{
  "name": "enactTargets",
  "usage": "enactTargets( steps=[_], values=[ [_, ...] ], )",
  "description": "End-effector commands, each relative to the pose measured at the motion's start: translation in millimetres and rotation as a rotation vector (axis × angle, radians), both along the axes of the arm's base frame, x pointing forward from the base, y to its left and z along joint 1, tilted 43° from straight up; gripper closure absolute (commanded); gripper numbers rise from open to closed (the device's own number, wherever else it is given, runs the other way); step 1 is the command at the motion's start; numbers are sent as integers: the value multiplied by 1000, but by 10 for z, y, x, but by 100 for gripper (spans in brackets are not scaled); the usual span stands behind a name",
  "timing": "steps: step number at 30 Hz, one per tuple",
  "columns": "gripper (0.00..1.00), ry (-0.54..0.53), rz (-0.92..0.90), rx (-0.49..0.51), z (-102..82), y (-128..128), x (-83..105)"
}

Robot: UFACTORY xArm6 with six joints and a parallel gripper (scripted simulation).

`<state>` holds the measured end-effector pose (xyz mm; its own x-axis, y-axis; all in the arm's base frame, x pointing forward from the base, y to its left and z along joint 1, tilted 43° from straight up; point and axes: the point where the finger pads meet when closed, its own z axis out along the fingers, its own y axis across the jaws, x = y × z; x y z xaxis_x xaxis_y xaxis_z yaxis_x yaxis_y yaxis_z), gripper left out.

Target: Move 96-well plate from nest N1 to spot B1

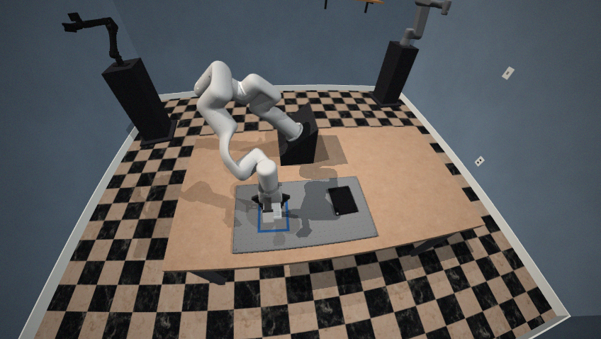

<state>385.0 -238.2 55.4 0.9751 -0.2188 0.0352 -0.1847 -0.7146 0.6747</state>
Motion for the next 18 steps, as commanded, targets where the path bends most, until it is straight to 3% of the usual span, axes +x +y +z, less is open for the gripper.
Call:
enactTargets(
  steps=[1, 18],
  values=[
    [100, -3, 2, -1, -41, -42, 5],
    [100, -3, 2, -1, -227, -208, -24]
  ],
)
